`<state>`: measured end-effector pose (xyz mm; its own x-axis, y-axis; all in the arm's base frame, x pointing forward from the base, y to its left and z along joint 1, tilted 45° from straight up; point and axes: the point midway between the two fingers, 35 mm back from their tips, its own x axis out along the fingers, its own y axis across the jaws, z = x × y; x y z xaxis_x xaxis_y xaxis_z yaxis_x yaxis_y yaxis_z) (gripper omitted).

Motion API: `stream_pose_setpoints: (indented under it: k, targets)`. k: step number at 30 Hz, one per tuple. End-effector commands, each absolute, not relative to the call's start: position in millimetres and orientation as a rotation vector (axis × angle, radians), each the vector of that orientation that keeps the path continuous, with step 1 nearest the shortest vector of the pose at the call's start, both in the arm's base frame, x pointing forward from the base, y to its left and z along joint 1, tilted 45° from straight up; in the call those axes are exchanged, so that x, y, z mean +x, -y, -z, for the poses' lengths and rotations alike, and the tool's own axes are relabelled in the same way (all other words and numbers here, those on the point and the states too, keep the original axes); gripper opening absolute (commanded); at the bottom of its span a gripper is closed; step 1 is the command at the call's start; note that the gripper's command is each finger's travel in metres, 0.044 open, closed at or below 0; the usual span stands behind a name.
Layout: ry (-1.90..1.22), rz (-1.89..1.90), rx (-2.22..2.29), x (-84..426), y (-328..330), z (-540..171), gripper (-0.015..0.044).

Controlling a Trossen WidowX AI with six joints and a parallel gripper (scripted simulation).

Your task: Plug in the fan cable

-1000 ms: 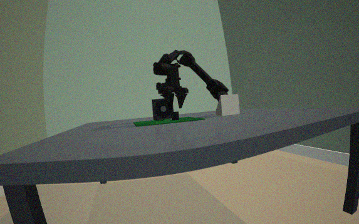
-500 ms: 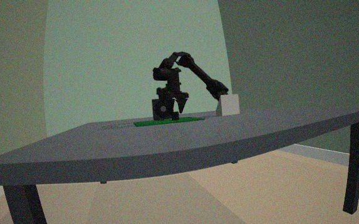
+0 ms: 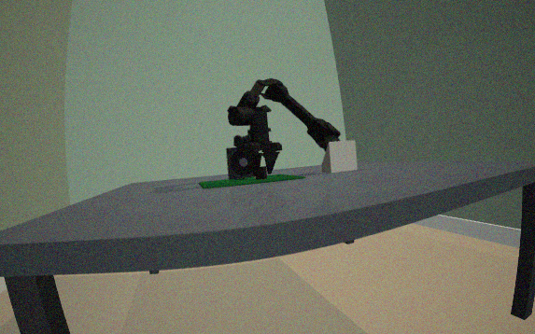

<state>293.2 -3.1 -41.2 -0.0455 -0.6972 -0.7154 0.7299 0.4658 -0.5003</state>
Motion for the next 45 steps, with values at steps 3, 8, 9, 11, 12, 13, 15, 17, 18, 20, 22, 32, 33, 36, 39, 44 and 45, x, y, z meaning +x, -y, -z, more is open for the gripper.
stream_pose_setpoints:
  k: [3,8,9,11,12,13,15,17,18,20,22,32,33,36,39,44,45]
  targets:
    - [-1.131,1.155,0.037,293.3,2.9,41.0,0.0256]
    - [-1.131,1.155,0.037,293.3,2.9,41.0,0.0125]
    - [-1.131,1.155,0.037,293.3,2.9,41.0,0.0099]
    - [-1.131,1.155,0.037,293.3,2.9,41.0,0.0046]
    - [-1.131,1.155,0.037,293.3,2.9,41.0,0.002]
    - [-1.131,1.155,0.037,293.3,2.9,41.0,0.0]
    - [-1.131,1.155,0.037,293.3,2.9,41.0,0.0]
    - [-1.131,1.154,0.036,293.6,0.9,39.1,0.0]
    - [-1.131,1.153,0.036,294.5,-5.1,33.6,0.0]
    - [-1.131,1.151,0.033,295.6,-24.7,13.9,0.0]
    - [-1.131,1.151,0.031,295.4,-32.4,5.6,0.0]
    - [-1.06,1.218,0.125,296.0,-28.4,3.1,0.0]
    - [-1.039,1.237,0.152,296.0,-27.4,2.1,0.0]
    - [-0.975,1.291,0.232,295.9,-24.4,-0.8,0.0]
    - [-0.909,1.344,0.313,295.8,-21.4,-3.8,0.0]
    - [-0.794,1.426,0.446,295.6,-16.4,-8.7,0.0]
    - [-0.77,1.441,0.473,295.5,-15.4,-9.7,0.0]
